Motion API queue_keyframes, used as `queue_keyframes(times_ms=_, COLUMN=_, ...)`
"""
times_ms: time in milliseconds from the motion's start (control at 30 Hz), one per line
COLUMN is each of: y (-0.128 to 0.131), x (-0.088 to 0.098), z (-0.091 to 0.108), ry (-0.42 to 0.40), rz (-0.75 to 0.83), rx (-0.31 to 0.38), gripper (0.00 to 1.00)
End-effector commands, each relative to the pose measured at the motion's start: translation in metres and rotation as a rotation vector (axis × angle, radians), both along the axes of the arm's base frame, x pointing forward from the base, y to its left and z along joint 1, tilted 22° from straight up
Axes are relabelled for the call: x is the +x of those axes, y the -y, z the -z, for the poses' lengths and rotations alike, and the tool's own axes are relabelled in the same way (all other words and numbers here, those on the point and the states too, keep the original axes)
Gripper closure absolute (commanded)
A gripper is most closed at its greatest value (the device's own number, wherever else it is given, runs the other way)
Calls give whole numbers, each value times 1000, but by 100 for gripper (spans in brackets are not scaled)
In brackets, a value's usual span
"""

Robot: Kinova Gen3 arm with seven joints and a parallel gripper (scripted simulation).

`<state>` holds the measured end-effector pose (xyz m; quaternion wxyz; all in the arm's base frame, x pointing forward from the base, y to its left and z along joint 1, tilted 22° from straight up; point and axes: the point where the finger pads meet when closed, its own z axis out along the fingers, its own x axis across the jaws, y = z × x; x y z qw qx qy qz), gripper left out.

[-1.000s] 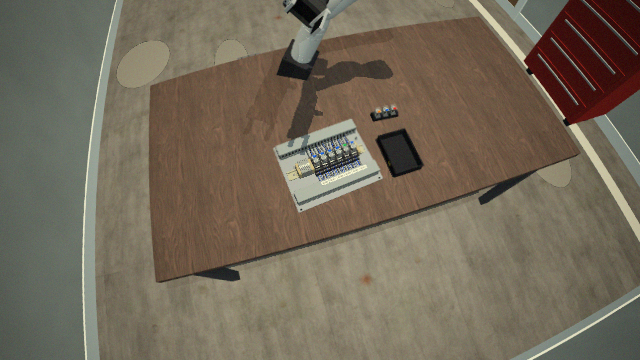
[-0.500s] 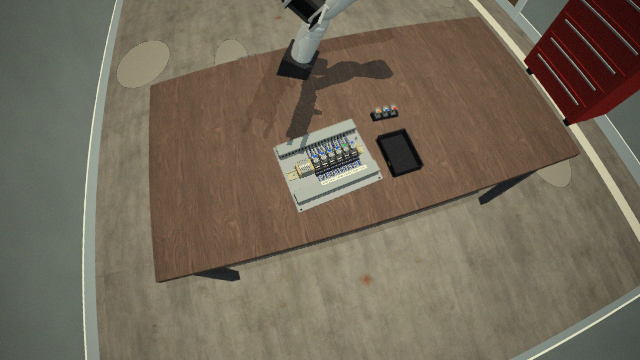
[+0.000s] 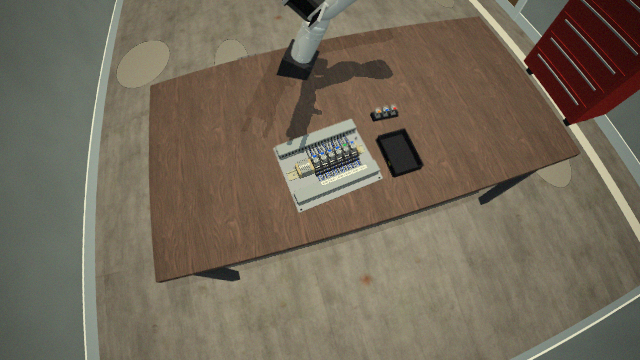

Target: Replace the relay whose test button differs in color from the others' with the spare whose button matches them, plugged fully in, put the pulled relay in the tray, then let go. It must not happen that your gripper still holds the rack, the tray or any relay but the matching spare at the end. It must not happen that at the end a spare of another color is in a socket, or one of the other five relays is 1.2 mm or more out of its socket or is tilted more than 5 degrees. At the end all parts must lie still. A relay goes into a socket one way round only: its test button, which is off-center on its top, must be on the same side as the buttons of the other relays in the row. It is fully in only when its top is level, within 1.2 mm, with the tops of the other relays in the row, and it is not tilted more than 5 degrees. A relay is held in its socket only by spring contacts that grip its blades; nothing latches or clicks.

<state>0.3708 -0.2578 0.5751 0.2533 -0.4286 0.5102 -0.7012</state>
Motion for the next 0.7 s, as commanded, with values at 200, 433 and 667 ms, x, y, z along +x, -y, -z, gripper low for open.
queue_keyframes(times_ms=200, y=1, x=-1, z=-2, ry=2, rz=1, rx=-1, gripper=0)
queue_keyframes(times_ms=433, y=1, x=-2, z=-2, ry=2, rz=1, rx=-1, gripper=0)
queue_keyframes(times_ms=667, y=1, x=-2, z=-3, ry=2, rz=1, rx=-1, gripper=0)
